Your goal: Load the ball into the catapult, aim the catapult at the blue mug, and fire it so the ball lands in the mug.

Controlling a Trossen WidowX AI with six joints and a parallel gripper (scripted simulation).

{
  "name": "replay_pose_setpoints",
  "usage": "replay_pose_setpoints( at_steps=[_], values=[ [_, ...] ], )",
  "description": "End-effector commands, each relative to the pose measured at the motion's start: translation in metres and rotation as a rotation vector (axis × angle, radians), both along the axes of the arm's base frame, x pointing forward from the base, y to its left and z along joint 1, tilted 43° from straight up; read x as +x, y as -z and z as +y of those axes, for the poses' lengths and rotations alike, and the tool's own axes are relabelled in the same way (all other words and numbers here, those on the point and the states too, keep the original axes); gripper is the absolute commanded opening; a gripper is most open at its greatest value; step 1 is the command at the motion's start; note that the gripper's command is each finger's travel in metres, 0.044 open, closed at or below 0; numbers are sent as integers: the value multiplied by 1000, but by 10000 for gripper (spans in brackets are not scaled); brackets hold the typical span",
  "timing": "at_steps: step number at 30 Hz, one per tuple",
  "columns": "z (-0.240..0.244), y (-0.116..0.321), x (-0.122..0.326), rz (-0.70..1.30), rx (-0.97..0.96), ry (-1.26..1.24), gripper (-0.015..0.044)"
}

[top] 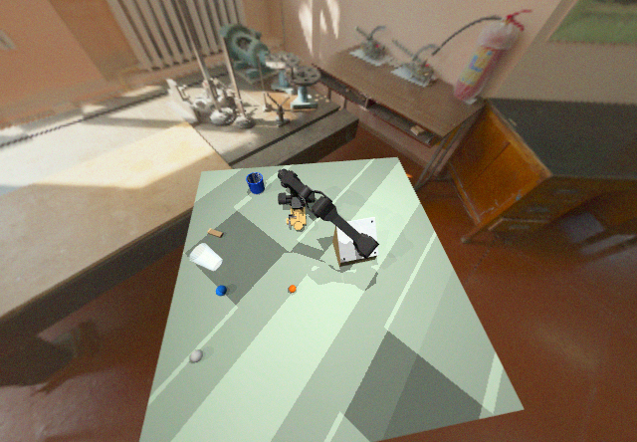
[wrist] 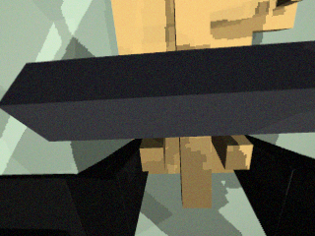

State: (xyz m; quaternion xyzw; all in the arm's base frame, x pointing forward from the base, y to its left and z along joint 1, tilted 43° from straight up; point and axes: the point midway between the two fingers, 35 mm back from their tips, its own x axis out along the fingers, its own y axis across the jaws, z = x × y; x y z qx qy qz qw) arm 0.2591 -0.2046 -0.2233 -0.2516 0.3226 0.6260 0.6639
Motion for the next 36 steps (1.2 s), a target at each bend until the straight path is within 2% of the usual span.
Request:
replay_pose_setpoints(
  at_steps=[1,12,26,29,33,36],
  values=[
    [1,3,2,-8,-6,13,0],
    [7,8,0,0,1,0,0],
    [7,8,0,0,1,0,367],
    [-10,-8,1,1,0,1,440],
    [-52,-59,-3,4,0,1,440],
    [-58,-67,-5,4,1,1,440]
  ],
)
